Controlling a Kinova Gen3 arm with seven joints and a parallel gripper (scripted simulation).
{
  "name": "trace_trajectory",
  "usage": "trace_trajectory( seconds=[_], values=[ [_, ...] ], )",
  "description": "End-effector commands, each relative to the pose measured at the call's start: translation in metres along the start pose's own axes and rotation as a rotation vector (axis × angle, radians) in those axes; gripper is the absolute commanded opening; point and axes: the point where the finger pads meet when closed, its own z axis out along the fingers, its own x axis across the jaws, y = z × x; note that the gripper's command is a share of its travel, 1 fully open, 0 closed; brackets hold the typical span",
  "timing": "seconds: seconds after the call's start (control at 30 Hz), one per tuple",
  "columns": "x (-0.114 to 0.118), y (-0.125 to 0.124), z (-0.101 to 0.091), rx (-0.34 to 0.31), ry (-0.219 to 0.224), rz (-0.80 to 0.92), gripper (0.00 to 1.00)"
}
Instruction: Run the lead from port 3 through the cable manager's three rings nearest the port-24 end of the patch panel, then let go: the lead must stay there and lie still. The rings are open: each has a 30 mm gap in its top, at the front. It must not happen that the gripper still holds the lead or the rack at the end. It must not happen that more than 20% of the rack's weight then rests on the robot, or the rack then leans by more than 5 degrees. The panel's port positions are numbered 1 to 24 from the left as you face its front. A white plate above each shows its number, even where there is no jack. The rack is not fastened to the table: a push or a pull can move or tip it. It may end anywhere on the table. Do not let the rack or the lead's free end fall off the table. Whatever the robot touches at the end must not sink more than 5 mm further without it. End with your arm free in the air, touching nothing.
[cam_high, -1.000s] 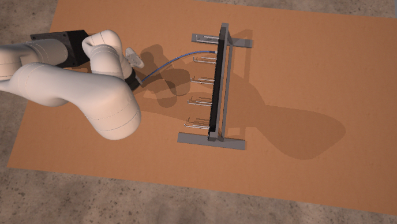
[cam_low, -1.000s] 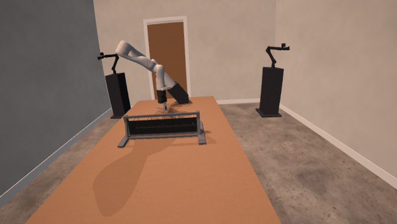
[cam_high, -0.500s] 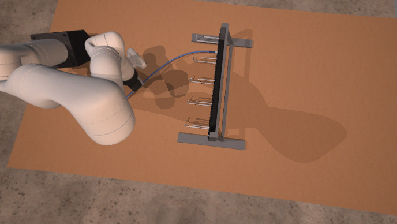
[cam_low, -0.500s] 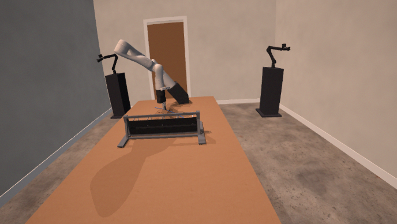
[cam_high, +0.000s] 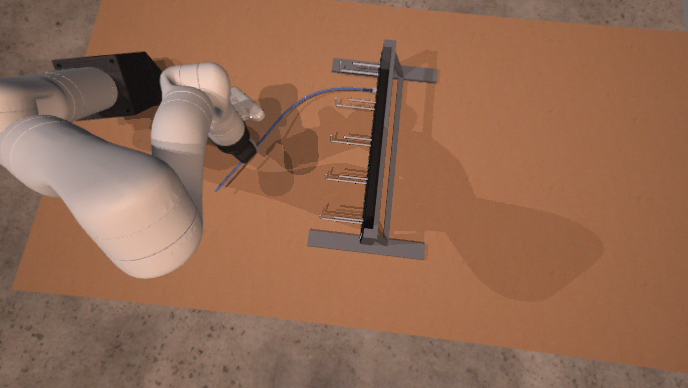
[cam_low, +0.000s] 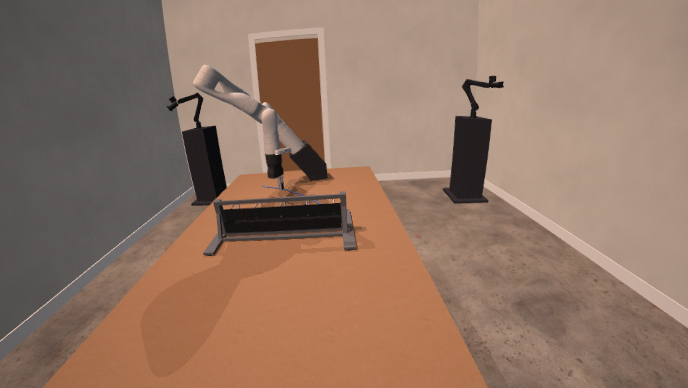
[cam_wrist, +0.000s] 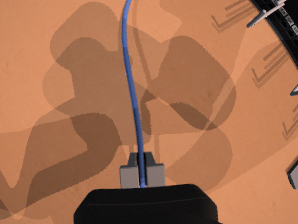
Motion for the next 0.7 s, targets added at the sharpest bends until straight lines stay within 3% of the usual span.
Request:
trace_trajectory(
  seconds=[0.0, 0.67],
  values=[
    [0.011, -0.001, -0.005, 0.007, 0.009, 0.007, 0.00],
    [0.083, -0.010, -0.040, 0.008, 0.010, -0.186, 0.00]
  ],
)
